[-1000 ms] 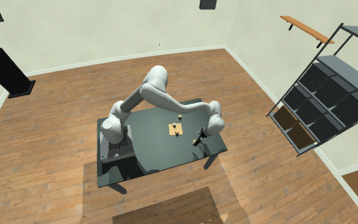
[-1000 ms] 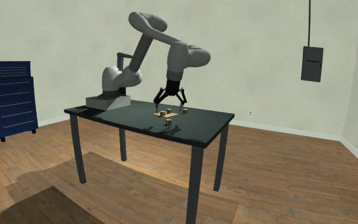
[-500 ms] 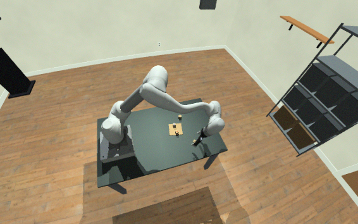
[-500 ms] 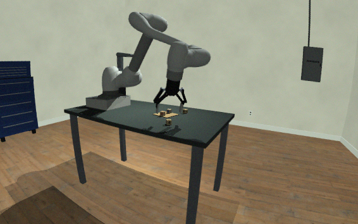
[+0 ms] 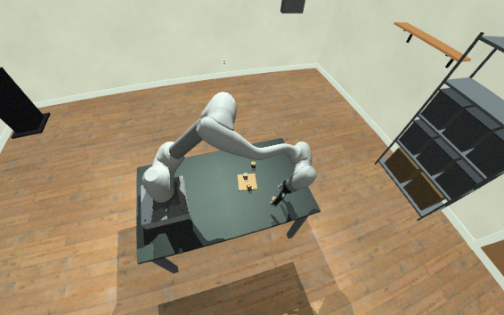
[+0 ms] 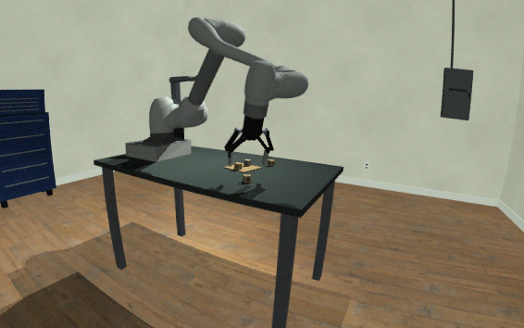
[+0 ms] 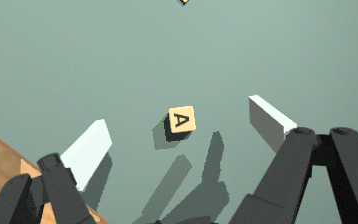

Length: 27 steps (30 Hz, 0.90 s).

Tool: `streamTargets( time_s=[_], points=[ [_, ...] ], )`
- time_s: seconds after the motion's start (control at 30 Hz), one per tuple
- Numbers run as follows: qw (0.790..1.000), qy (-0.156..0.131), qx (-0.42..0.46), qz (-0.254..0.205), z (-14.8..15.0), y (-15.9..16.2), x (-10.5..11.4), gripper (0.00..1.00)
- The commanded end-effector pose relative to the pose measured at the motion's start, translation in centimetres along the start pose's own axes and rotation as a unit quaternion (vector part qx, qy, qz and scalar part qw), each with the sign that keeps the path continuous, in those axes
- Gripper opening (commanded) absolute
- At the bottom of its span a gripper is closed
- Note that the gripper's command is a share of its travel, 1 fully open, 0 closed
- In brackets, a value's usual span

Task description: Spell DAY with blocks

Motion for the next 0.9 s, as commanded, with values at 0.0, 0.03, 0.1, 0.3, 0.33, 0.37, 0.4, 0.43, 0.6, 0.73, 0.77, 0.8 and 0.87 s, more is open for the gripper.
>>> streamTargets(
  time_s=[0.0,0.03,0.1,0.3,0.33,0.37,0.4,0.43,0.6,0.73,0.77,0.8,0.87],
  points=[
    [1.000,0.006,0.001,-0.002,0.09,0.38,0.32,1.00],
    [1.000,0.006,0.001,-0.002,0.09,0.38,0.32,1.00],
    [1.000,0.006,0.001,-0.002,0.09,0.38,0.32,1.00],
    [1.000,0.006,0.001,-0.002,0.09,0.38,0.32,1.00],
    [1.000,0.006,0.001,-0.002,0.09,0.38,0.32,1.00],
    [1.000,0.006,0.001,-0.002,0.09,0.38,0.32,1.00],
    [1.000,0.006,0.001,-0.002,0.09,0.38,0.32,1.00],
    [1.000,0.006,0.001,-0.002,0.09,0.38,0.32,1.00],
    [1.000,0.006,0.001,-0.002,0.09,0.38,0.32,1.00],
    [1.000,0.006,0.001,-0.002,0.09,0.38,0.32,1.00],
    [1.000,0.006,0.001,-0.002,0.09,0.38,0.32,1.00],
    [1.000,0.006,0.001,-0.002,0.09,0.38,0.32,1.00],
    [1.000,0.000,0.000,-0.002,0.01,-0.06,0.09,1.00]
  ],
)
Point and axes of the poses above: the point where the finger pads meet when closed, its own x axis back along the fingers, its own z axis across the jaws, y = z × x, the point moved 7 cm from there along x, back along the fingers, and after that the axes turned 1 degree about x, right-handed, at the moved point
